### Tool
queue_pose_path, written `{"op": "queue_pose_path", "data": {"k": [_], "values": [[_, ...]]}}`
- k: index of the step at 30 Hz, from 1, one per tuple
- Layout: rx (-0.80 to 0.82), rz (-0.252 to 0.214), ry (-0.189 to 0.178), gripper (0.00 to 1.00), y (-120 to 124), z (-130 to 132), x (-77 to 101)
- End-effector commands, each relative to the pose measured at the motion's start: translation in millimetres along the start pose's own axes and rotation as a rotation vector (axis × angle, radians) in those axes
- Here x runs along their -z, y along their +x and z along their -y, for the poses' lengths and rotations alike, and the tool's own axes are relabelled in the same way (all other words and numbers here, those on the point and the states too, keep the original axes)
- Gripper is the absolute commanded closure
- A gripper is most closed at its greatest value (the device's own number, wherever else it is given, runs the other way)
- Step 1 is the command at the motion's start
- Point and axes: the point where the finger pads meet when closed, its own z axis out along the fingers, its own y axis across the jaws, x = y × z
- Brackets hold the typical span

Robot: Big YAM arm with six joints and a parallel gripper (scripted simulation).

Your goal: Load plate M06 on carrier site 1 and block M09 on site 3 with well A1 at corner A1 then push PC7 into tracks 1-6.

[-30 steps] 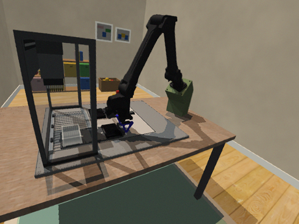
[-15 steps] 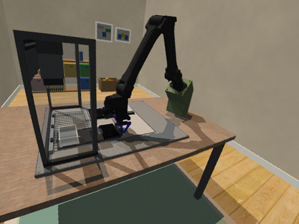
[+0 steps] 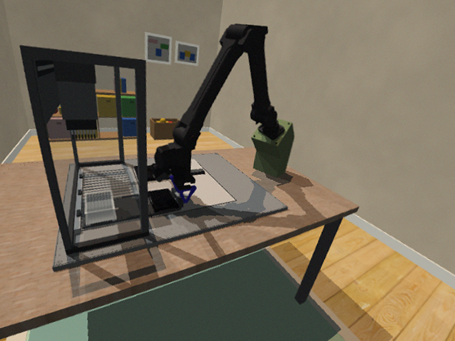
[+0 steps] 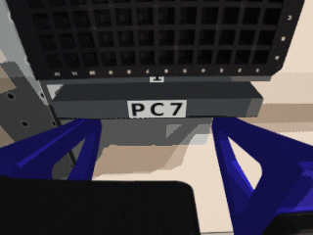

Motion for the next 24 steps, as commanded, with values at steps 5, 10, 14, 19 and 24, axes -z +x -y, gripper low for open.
{"op": "queue_pose_path", "data": {"k": [5,10,14,19,24], "values": [[-0.010,0.067,0.002,0.20,-41.9,2.1,8.8],[-0.010,0.070,0.002,0.20,-47.6,2.0,9.2],[-0.009,0.074,0.001,0.20,-52.6,1.8,9.6],[-0.009,0.074,0.001,0.20,-55.7,1.7,9.8],[0.029,0.071,-0.015,0.20,-16.4,-10.6,16.2]]}}
